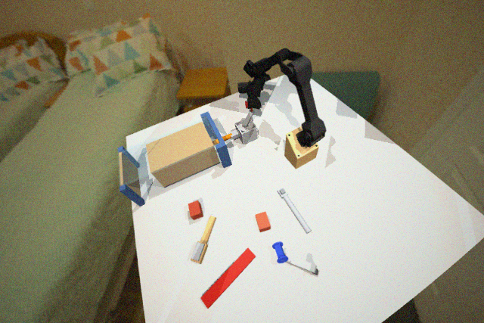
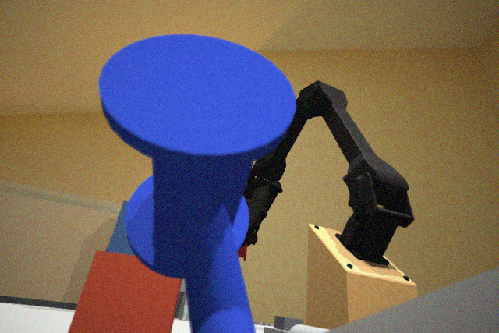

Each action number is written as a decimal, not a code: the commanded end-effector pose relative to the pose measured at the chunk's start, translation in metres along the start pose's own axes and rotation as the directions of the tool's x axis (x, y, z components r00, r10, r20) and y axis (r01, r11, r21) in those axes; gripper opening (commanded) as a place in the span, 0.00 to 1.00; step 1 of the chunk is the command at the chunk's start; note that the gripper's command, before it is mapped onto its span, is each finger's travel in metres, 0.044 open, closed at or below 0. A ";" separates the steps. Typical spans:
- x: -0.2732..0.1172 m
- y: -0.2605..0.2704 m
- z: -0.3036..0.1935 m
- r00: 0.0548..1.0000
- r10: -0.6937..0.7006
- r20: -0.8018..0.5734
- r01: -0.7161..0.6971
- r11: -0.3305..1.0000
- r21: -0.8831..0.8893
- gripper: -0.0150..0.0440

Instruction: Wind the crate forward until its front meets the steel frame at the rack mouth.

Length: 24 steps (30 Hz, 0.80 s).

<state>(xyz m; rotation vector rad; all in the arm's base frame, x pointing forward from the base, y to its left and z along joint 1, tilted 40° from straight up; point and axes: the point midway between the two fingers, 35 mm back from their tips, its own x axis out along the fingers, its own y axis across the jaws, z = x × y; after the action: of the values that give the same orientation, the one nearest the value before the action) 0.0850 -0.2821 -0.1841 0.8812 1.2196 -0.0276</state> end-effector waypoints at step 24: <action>0.017 -0.005 0.038 1.000 -0.005 0.023 0.005 1.000 -0.025 0.25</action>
<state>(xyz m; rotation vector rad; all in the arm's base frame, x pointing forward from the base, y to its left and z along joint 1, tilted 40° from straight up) 0.1079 -0.2977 -0.1949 0.8673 1.2144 -0.0335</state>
